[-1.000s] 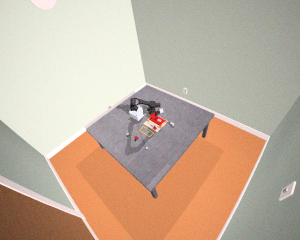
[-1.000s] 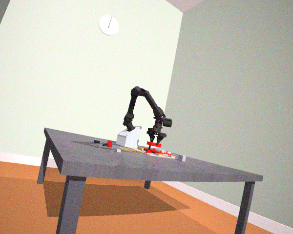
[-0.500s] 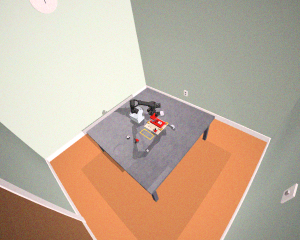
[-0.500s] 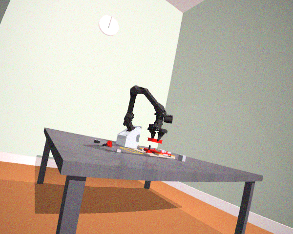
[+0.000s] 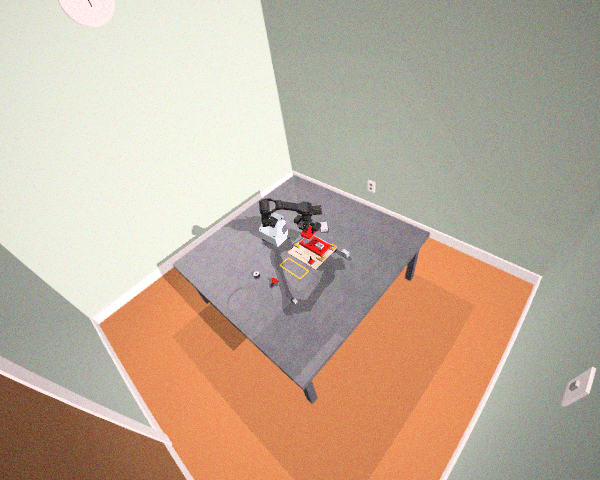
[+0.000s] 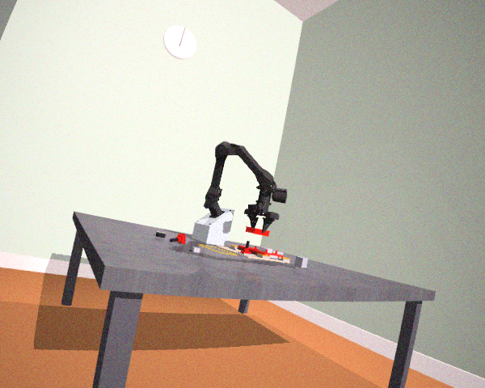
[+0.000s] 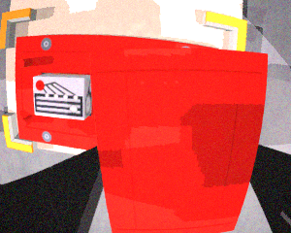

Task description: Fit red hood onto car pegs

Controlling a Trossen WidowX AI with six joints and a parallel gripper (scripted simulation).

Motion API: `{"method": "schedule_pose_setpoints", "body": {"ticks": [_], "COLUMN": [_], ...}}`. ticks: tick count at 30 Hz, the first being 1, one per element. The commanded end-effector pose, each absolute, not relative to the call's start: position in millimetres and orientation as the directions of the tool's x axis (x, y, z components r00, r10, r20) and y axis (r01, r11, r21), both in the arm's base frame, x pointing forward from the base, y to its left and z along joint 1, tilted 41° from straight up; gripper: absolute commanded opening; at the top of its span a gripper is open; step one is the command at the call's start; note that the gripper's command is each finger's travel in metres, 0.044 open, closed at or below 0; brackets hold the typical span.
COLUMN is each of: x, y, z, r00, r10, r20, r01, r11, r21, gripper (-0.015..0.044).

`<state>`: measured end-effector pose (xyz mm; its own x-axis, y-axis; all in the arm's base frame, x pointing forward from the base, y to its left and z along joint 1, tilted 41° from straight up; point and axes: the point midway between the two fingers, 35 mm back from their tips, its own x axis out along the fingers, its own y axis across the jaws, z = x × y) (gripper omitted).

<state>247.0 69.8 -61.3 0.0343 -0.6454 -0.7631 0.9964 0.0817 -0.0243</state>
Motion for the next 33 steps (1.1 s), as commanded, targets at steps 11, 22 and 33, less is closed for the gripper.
{"method": "schedule_pose_setpoints", "body": {"ticks": [11, 22, 33], "x": [265.7, 279.8, 293.4], "y": [70.8, 71.4, 71.2], "z": [-58.9, -57.2, -55.2], "r00": [0.035, 0.036, 0.036], "r10": [-0.647, -0.646, -0.647], "r20": [-0.762, -0.763, -0.762], "r01": [0.937, 0.839, 0.700], "r11": [0.287, 0.434, 0.561], "r21": [-0.201, -0.328, -0.442], "gripper": [0.0000, 0.0000, 0.0000]}}
